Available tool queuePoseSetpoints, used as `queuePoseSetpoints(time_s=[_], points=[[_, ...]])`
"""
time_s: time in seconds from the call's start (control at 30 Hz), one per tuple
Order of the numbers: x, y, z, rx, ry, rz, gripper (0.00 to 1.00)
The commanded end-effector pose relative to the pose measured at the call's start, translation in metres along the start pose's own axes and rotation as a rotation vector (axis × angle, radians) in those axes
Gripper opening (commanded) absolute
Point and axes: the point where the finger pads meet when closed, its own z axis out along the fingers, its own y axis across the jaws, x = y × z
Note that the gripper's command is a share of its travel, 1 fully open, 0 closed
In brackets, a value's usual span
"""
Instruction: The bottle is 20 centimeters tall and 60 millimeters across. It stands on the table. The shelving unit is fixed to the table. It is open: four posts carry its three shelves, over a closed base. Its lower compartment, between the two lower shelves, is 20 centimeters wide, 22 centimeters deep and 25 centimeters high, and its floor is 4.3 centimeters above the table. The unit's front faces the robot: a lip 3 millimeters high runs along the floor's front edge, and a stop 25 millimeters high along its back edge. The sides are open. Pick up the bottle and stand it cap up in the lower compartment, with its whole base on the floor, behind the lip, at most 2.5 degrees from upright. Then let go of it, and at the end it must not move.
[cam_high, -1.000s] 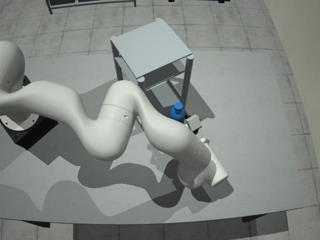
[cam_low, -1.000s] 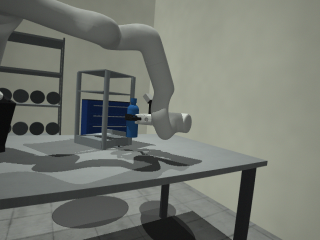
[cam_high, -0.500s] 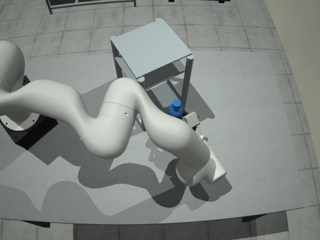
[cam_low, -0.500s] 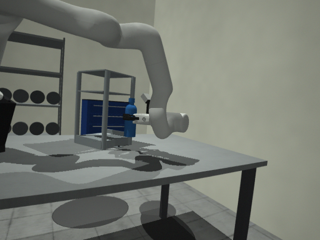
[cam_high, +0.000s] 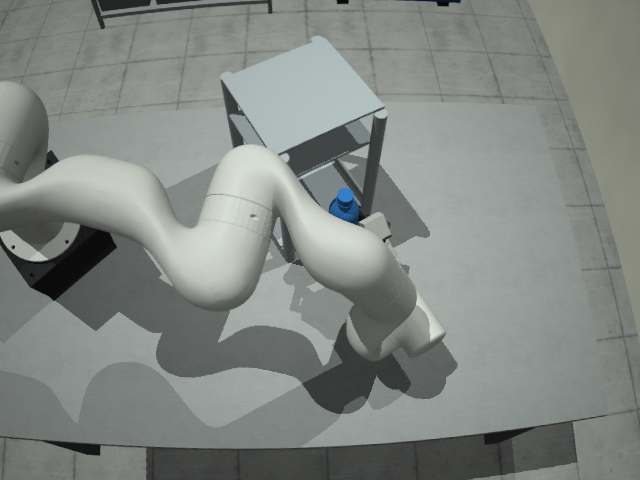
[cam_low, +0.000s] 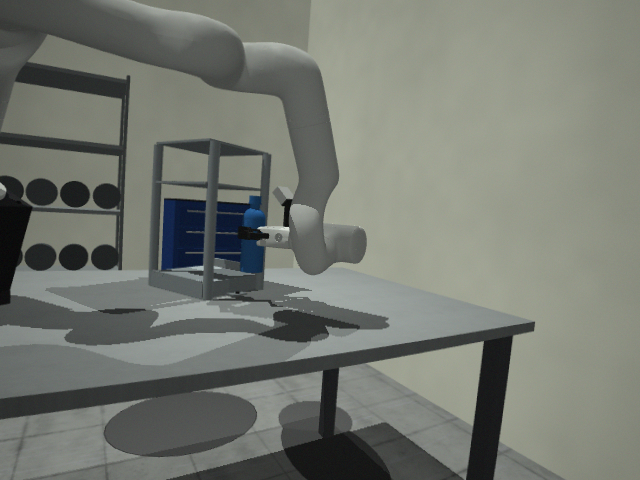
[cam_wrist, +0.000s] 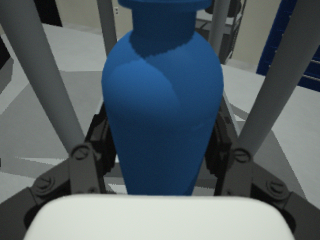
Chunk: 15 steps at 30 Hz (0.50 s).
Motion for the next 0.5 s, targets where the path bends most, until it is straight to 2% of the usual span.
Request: queuePoseSetpoints(time_s=[0.0, 0.47], points=[[0.001, 0.001, 0.007, -0.001, -0.001, -0.002, 0.00], [0.001, 0.001, 0.051, -0.001, -0.001, -0.002, 0.00]])
